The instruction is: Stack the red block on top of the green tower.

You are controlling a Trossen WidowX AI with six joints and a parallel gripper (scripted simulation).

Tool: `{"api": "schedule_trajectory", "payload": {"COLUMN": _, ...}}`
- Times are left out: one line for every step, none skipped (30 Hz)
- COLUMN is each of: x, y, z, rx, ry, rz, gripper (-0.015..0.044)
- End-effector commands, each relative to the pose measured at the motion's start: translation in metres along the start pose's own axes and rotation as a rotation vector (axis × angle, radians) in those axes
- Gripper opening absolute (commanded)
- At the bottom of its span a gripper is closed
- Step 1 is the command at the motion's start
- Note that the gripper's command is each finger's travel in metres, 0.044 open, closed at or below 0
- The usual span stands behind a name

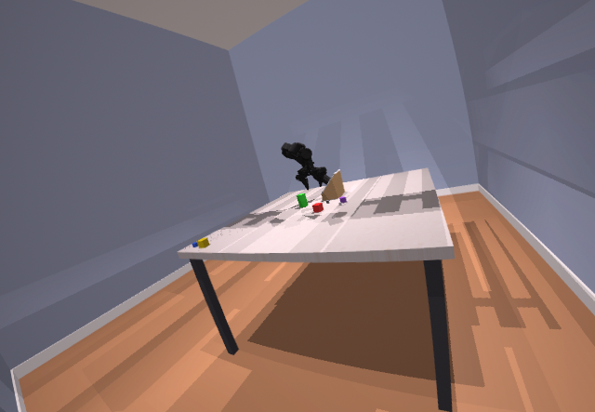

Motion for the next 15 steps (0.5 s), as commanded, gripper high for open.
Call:
{"api": "schedule_trajectory", "payload": {"x": -0.015, "y": -0.002, "z": 0.019, "rx": 0.113, "ry": -0.098, "rz": -0.011, "gripper": 0.0440}}
{"api": "schedule_trajectory", "payload": {"x": -0.016, "y": -0.003, "z": 0.020, "rx": 0.119, "ry": -0.103, "rz": -0.012, "gripper": 0.0440}}
{"api": "schedule_trajectory", "payload": {"x": -0.016, "y": -0.003, "z": 0.020, "rx": 0.119, "ry": -0.103, "rz": -0.012, "gripper": 0.0440}}
{"api": "schedule_trajectory", "payload": {"x": -0.016, "y": -0.003, "z": 0.020, "rx": 0.119, "ry": -0.103, "rz": -0.012, "gripper": 0.0440}}
{"api": "schedule_trajectory", "payload": {"x": -0.016, "y": -0.003, "z": 0.020, "rx": 0.119, "ry": -0.103, "rz": -0.012, "gripper": 0.0440}}
{"api": "schedule_trajectory", "payload": {"x": -0.015, "y": -0.003, "z": 0.019, "rx": 0.119, "ry": -0.103, "rz": -0.012, "gripper": 0.0440}}
{"api": "schedule_trajectory", "payload": {"x": -0.015, "y": -0.004, "z": 0.019, "rx": 0.119, "ry": -0.103, "rz": -0.012, "gripper": 0.0440}}
{"api": "schedule_trajectory", "payload": {"x": -0.015, "y": -0.004, "z": 0.020, "rx": 0.119, "ry": -0.103, "rz": -0.012, "gripper": 0.0440}}
{"api": "schedule_trajectory", "payload": {"x": -0.015, "y": -0.004, "z": 0.023, "rx": 0.119, "ry": -0.103, "rz": -0.012, "gripper": 0.0440}}
{"api": "schedule_trajectory", "payload": {"x": -0.016, "y": -0.004, "z": 0.027, "rx": 0.119, "ry": -0.102, "rz": -0.012, "gripper": 0.0440}}
{"api": "schedule_trajectory", "payload": {"x": -0.016, "y": -0.005, "z": 0.032, "rx": 0.119, "ry": -0.102, "rz": -0.012, "gripper": 0.0440}}
{"api": "schedule_trajectory", "payload": {"x": -0.016, "y": -0.005, "z": 0.038, "rx": 0.119, "ry": -0.102, "rz": -0.012, "gripper": 0.0440}}
{"api": "schedule_trajectory", "payload": {"x": -0.017, "y": -0.006, "z": 0.046, "rx": 0.119, "ry": -0.102, "rz": -0.012, "gripper": 0.0440}}
{"api": "schedule_trajectory", "payload": {"x": -0.018, "y": -0.007, "z": 0.053, "rx": 0.118, "ry": -0.103, "rz": -0.012, "gripper": 0.0440}}
{"api": "schedule_trajectory", "payload": {"x": -0.019, "y": -0.008, "z": 0.060, "rx": 0.118, "ry": -0.103, "rz": -0.012, "gripper": 0.0440}}
Point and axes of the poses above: the point midway between the two fingers, 35 mm back from their tips, its own z axis out along the fingers, its own x axis across the jaws, y = z × x, the point moved 6 cm from there along -z, back along the fingers, and after that the axes turned 1 degree about z, right-handed, at the moved point
